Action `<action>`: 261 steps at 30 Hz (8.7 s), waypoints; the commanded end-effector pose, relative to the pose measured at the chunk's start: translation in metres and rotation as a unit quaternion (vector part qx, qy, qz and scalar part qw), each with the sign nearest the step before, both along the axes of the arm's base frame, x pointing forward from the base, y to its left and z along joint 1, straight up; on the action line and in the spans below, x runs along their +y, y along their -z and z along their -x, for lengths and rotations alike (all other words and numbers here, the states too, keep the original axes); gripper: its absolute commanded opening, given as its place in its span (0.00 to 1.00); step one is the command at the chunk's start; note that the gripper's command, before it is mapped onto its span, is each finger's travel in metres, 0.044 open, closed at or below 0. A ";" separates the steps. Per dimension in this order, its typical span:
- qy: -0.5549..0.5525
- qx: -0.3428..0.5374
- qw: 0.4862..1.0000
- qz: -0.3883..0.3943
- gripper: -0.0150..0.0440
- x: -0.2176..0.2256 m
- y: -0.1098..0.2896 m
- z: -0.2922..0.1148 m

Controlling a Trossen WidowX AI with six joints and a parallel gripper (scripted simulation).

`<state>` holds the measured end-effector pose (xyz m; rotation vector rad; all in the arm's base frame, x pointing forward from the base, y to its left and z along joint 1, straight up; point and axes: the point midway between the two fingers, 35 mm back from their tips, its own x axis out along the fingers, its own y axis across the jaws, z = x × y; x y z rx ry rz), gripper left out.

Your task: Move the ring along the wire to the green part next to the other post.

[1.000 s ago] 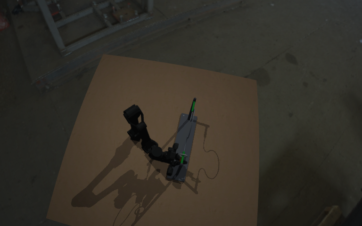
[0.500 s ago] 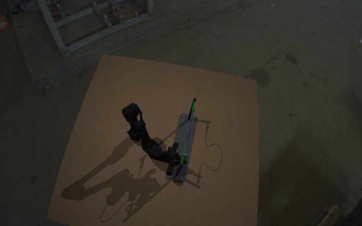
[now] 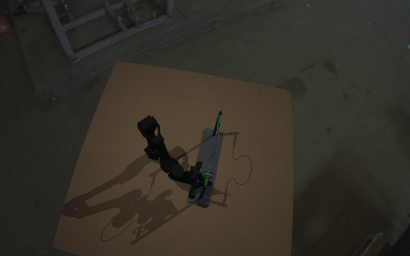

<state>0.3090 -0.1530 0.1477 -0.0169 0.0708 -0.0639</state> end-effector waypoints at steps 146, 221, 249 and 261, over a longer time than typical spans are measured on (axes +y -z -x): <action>-0.177 0.083 0.499 -0.844 0.00 0.174 -0.244 0.044; -0.071 0.176 0.822 -0.537 0.00 0.173 -0.216 0.043; -0.026 0.194 0.908 -0.370 0.00 0.164 -0.203 0.043; -0.007 0.199 0.934 -0.295 0.00 0.159 -0.199 0.044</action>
